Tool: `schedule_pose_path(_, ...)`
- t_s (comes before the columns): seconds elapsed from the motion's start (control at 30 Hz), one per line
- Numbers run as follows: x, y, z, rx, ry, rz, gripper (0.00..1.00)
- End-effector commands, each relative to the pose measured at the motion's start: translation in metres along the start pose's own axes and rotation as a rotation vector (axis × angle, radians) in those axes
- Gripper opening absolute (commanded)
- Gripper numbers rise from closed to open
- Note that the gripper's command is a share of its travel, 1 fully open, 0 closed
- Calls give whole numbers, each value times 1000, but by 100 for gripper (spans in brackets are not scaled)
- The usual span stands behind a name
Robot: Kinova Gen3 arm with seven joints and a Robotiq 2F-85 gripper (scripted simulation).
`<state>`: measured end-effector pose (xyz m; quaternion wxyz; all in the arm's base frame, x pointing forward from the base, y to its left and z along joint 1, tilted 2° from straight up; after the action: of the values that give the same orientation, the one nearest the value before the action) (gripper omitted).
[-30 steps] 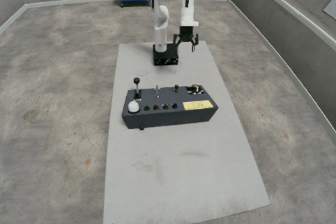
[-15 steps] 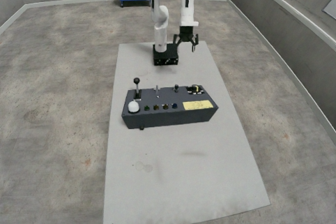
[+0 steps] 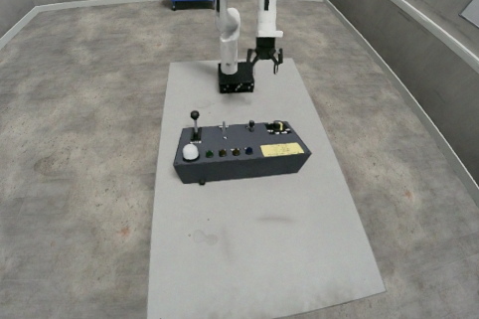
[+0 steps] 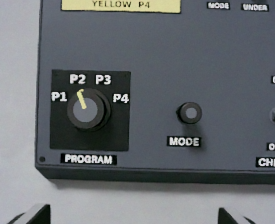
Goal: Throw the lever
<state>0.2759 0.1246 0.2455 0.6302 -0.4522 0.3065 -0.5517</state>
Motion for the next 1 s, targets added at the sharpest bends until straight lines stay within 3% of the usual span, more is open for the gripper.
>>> schedule_pose_path(0.0,0,0,0,1,0,0,100)
schedule_pose_path(0.53,6,0,2,0,-1,-3,100)
schedule_pose_path(0.97,54,-1,7,-5,-6,-21,100)
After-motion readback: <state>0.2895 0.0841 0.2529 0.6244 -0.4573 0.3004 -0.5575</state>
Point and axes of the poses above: the point where the finger pads meet when closed, its own y axis out along the fingers, its own x axis across the jaws, z = x × y, the point moved 6 cm from there along -y, back along the fingers, and after that the axes turned 12 degrees about -y, right-handed, at the moved point
